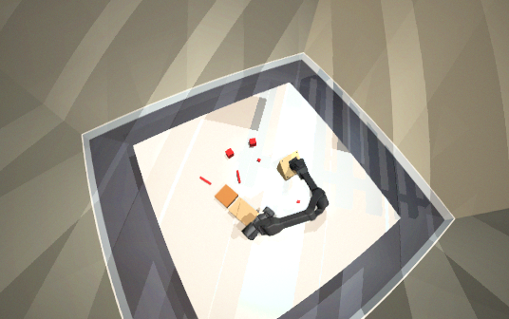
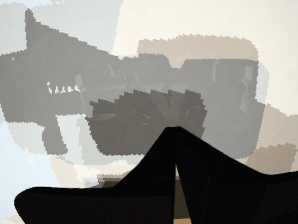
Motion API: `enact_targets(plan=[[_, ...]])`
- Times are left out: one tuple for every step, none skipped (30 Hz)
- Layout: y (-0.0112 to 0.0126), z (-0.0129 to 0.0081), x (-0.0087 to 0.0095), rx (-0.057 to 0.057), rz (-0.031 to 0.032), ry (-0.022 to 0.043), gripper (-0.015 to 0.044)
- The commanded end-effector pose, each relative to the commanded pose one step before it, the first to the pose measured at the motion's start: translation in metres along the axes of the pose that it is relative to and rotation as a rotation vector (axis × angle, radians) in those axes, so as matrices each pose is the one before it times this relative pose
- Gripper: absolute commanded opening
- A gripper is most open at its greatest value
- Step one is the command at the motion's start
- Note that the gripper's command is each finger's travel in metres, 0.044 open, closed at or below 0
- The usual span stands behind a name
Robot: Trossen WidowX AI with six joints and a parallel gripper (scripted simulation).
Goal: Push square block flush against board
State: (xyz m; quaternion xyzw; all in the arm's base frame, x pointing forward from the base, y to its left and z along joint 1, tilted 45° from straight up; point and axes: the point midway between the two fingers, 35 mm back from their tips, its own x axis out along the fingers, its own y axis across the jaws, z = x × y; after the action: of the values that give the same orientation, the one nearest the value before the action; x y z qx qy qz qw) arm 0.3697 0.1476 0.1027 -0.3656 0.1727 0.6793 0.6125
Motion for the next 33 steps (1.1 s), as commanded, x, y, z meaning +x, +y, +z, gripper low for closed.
enact_targets(plan=[[-0.00093, 0.00925, -0.00277, -0.0016, -0.00723, 0.00377, 0.0000], [0.00001, 0.00163, -0.00002, 0.0000, -0.00005, -0.00015, 0.0000], [0.00002, 0.00163, -0.00002, 0.0000, -0.00006, -0.00016, 0.0000], [0.00003, 0.00163, -0.00002, 0.0000, -0.00006, -0.00017, 0.0000], [0.00003, 0.00163, -0.00002, 0.0000, -0.00006, -0.00018, 0.0000], [0.00004, 0.00163, -0.00003, 0.0000, -0.00006, -0.00019, 0.0000], [0.00005, 0.00164, -0.00003, 0.0000, -0.00007, -0.00020, 0.0000], [0.00005, 0.00163, -0.00003, 0.0000, -0.00007, -0.00021, 0.0000], [0.00005, 0.00133, -0.00002, 0.0000, -0.00006, -0.00018, 0.0000], [0.00003, 0.00081, -0.00002, 0.0000, -0.00004, -0.00011, 0.0000], [0.00001, 0.00027, -0.00001, 0.0000, -0.00001, -0.00004, 0.0000], [0.00000, 0.00000, 0.00000, 0.0000, 0.00000, 0.00000, 0.0000], [0.00017, -0.00467, -0.00035, -0.0011, 0.00578, -0.00346, 0.0000], [-0.00044, -0.00032, -0.00953, 0.0002, -0.00069, 0.00161, 0.0000], [-0.00014, -0.00022, -0.01597, 0.0004, -0.00125, 0.00208, 0.0000], [0.00059, 0.00019, -0.01604, 0.0005, -0.00141, 0.00132, 0.0000], [0.00069, 0.00032, -0.00963, 0.0003, -0.00094, 0.00044, 0.0000], [0.00029, 0.00014, -0.00321, 0.0001, -0.00033, 0.00009, 0.0000], [0.00000, 0.00000, 0.00000, 0.0000, 0.00000, 0.00000, 0.0000], [0.00000, 0.00000, 0.00000, 0.0000, 0.00000, 0.00000, 0.0000], [0.00000, 0.00000, 0.00000, 0.0000, 0.00000, 0.00000, 0.0000], [0.00000, 0.00000, 0.00000, 0.0000, 0.00000, 0.00000, 0.0000], [0.00000, 0.00000, 0.00000, 0.0000, 0.00000, 0.00000, 0.0000], [0.00000, 0.00000, 0.00000, 0.0000, 0.00000, 0.00000, 0.0000], [0.00013, -0.00227, 0.00001, 0.0001, -0.00005, 0.00018, 0.0000], [0.00047, -0.00671, 0.00002, 0.0002, -0.00004, 0.00026, 0.0000], [0.00093, -0.00990, 0.00001, 0.0000, 0.00002, -0.00014, 0.0000], [0.00076, -0.00656, -0.00002, 0.0000, -0.00007, -0.00029, 0.0000], [0.00028, -0.00218, -0.00001, 0.0000, -0.00004, -0.00013, 0.0000], [0.00000, 0.00000, 0.00000, 0.0000, 0.00000, 0.00000, 0.0000], [0.00000, 0.00000, 0.00000, 0.0000, 0.00000, 0.00000, 0.0000], [0.00000, 0.00000, 0.00000, 0.0000, 0.00000, 0.00000, 0.0000], [-0.00024, -0.00014, 0.00310, 0.0002, 0.00021, 0.00022, 0.0000]])
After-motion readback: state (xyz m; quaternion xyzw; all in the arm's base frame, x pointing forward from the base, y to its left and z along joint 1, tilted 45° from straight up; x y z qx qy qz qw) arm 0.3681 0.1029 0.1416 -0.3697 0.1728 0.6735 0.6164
